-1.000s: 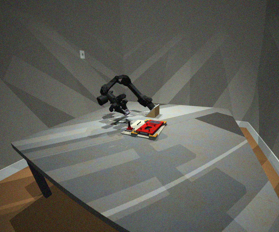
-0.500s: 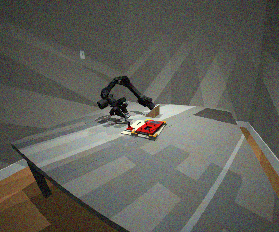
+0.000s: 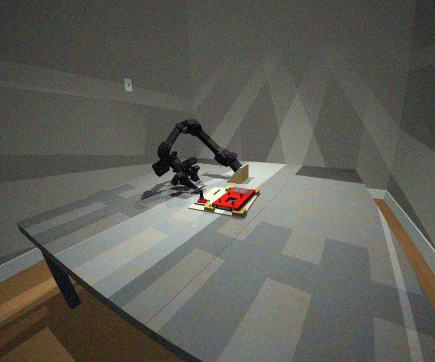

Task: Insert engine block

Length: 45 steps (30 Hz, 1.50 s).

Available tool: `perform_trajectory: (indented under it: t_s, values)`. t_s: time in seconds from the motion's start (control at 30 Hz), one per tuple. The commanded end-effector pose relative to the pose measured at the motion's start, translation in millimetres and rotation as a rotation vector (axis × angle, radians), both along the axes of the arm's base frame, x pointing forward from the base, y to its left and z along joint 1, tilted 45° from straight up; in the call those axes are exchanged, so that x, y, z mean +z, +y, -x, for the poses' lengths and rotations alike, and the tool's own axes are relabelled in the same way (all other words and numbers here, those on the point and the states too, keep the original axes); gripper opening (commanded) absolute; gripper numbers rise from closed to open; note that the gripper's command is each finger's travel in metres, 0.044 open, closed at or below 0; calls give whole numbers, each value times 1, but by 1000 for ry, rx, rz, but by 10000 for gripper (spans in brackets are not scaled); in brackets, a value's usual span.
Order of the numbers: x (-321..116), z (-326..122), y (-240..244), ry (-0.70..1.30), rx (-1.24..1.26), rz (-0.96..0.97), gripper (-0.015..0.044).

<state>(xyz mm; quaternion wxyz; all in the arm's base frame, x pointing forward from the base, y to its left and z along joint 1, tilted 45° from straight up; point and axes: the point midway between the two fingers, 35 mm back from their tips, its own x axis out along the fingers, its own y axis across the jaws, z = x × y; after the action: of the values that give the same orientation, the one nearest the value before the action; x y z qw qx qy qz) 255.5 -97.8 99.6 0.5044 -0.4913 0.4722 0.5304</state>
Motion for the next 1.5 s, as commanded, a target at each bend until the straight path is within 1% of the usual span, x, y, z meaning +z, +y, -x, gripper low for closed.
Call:
perform_trajectory:
  t_s: [0.0, 0.2, 0.3, 0.87, 1.1, 1.47]
  values:
    - [-7, 2, -5, 10, 3, -1, 0]
    - [-14, 2, -12, 11, 3, -1, 0]
    - [-10, 0, -9, 10, 3, -1, 0]
    - [-9, 0, -7, 2, 4, -5, 440]
    - [-6, 0, -7, 6, 3, -3, 440]
    - [37, -1, -7, 9, 3, 0, 440]
